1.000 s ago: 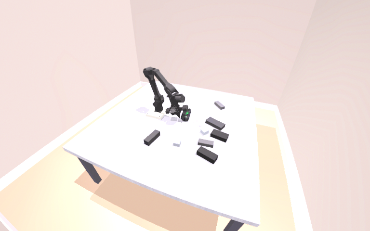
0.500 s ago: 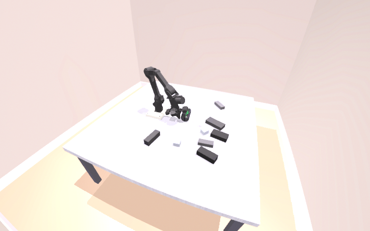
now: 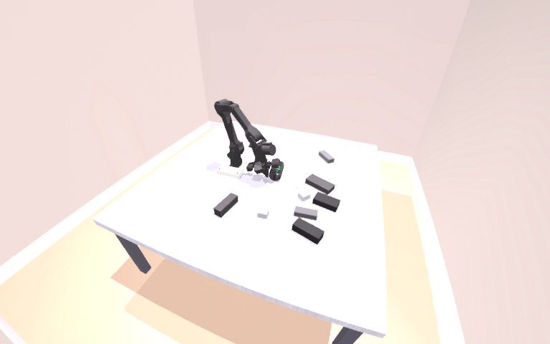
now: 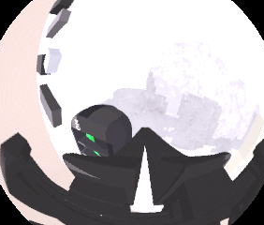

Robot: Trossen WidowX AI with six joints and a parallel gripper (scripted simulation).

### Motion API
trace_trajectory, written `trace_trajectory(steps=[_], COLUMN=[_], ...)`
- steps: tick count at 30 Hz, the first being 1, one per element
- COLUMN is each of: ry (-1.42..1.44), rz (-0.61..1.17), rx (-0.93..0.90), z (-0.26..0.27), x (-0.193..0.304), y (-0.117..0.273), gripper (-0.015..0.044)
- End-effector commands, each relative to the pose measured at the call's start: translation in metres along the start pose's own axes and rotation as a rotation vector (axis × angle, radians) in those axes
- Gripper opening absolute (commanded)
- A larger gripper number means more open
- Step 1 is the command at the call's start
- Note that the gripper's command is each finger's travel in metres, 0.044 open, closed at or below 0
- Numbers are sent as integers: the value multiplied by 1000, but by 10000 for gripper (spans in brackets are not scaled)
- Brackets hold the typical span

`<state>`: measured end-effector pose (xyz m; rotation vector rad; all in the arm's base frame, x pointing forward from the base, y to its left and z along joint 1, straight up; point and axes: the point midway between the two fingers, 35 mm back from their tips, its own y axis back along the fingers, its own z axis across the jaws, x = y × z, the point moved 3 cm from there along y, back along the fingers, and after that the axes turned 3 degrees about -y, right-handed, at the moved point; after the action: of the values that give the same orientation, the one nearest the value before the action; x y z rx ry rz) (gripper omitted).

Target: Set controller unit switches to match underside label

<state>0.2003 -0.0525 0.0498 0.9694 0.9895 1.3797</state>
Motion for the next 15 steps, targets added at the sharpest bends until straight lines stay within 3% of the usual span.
trace_trajectory(steps=[1, 15], ry=[-4, -4], rz=[-1, -1], rx=[-1, -1], z=[2, 8], x=[0, 0], y=[0, -2], gripper=[0, 0])
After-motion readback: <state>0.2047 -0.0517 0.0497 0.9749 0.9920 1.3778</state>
